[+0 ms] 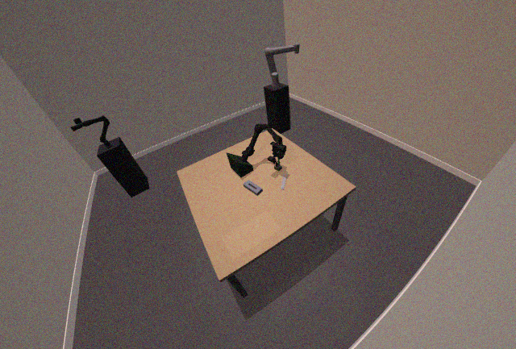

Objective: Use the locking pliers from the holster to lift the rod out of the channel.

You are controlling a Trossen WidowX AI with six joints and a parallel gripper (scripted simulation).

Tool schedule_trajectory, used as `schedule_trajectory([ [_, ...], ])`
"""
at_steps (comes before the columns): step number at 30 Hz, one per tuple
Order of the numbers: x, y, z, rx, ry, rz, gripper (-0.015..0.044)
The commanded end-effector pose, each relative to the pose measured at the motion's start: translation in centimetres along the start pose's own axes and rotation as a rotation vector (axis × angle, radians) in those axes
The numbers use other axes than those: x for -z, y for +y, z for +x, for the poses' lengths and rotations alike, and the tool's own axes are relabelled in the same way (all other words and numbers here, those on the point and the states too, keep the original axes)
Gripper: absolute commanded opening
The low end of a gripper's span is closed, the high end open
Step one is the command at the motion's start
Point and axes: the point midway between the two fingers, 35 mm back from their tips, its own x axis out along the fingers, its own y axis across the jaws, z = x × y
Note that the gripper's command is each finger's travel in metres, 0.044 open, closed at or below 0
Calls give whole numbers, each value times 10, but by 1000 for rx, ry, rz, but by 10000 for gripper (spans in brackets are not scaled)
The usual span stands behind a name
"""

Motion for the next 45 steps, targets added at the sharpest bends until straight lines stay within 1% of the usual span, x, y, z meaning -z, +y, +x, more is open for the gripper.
schedule_trajectory([
  [1,0,-1,0,5,-2,2,373],
  [28,0,-1,0,5,-2,2,339],
  [29,0,-1,0,5,-2,2,320],
  [37,0,-1,-1,6,-1,2,320],
  [45,-1,0,-11,10,-1,2,320],
])
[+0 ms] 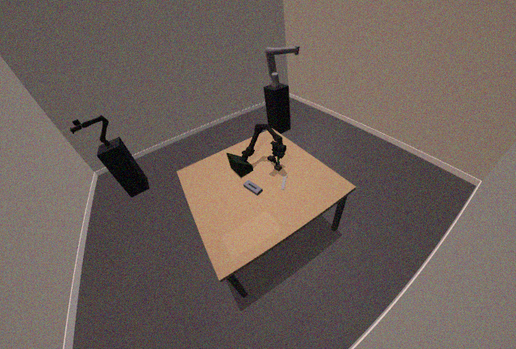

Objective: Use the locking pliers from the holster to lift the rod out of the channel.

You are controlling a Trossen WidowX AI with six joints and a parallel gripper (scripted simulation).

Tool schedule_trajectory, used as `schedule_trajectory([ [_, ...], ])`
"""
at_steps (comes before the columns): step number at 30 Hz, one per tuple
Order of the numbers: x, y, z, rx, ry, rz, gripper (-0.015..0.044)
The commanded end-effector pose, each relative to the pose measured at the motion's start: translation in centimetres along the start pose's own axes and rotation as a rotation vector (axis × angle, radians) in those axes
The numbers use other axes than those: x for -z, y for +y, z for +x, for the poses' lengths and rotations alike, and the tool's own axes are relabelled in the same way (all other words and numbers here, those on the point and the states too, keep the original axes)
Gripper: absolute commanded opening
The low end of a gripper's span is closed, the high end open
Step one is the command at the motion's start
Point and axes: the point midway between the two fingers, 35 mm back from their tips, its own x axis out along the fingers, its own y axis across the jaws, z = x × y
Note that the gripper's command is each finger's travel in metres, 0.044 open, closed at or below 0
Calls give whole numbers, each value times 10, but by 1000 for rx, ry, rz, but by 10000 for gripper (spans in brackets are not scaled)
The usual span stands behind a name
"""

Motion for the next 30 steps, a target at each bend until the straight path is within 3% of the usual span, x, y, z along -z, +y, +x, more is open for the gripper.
schedule_trajectory([
  [1,-3,0,-7,7,-10,-3,320],
  [30,-11,-16,-32,26,-10,-4,320],
])
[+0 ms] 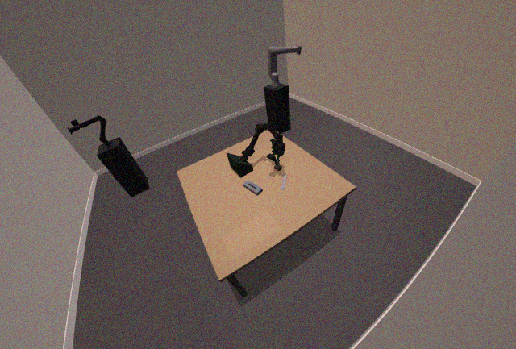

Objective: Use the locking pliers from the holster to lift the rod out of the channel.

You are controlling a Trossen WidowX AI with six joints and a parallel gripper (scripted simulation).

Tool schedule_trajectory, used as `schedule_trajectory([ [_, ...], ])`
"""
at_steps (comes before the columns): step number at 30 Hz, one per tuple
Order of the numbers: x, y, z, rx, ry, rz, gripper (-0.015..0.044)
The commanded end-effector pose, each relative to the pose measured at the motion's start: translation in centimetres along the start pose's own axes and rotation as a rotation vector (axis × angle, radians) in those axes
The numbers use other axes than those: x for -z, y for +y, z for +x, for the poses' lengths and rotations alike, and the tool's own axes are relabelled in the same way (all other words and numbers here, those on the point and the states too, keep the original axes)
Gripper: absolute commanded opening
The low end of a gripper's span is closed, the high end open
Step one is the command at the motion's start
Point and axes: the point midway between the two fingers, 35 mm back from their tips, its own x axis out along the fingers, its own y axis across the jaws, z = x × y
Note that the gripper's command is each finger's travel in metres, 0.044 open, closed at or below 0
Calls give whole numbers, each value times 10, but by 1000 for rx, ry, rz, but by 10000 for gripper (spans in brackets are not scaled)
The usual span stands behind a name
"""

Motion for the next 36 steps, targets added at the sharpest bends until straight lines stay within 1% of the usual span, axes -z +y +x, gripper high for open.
schedule_trajectory([
  [1,-5,-9,-1,11,-5,1,320],
  [36,-30,-78,-3,48,-7,-1,320],
])
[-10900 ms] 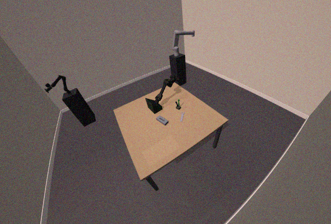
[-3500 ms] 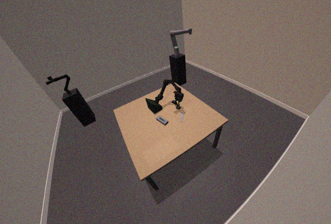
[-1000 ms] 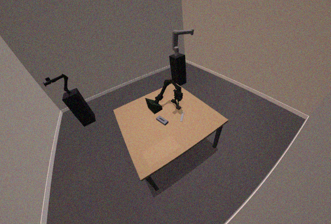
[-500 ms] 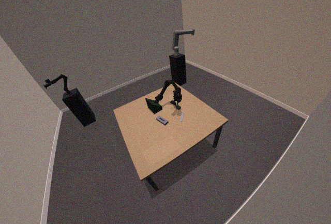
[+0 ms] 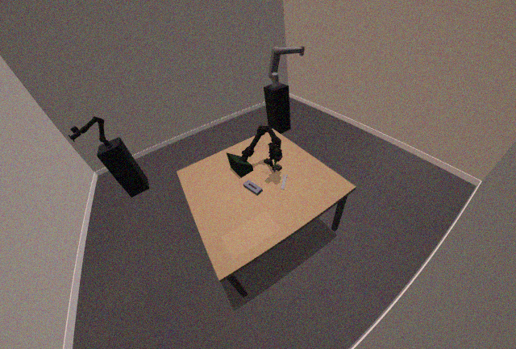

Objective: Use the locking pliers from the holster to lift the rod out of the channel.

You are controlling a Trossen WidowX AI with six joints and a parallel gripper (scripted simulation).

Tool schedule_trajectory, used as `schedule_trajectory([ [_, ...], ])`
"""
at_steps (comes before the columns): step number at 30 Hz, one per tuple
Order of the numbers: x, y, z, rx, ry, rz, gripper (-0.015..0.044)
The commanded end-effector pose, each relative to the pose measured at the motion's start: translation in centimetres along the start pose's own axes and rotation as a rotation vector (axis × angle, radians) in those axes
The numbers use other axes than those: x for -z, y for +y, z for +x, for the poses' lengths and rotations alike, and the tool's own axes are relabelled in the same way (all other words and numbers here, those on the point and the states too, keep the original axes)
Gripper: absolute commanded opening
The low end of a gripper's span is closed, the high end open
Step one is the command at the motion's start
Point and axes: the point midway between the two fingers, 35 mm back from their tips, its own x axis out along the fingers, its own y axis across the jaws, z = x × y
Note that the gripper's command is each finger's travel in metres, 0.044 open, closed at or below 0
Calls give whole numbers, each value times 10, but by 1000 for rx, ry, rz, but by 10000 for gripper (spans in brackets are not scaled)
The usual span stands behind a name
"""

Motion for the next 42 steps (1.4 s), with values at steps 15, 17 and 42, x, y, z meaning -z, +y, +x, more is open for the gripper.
schedule_trajectory([
  [15,-8,-40,-1,19,-2,-1,320],
  [17,-9,-44,-1,20,-2,-1,320],
  [42,-10,-98,-2,26,3,-4,320],
])
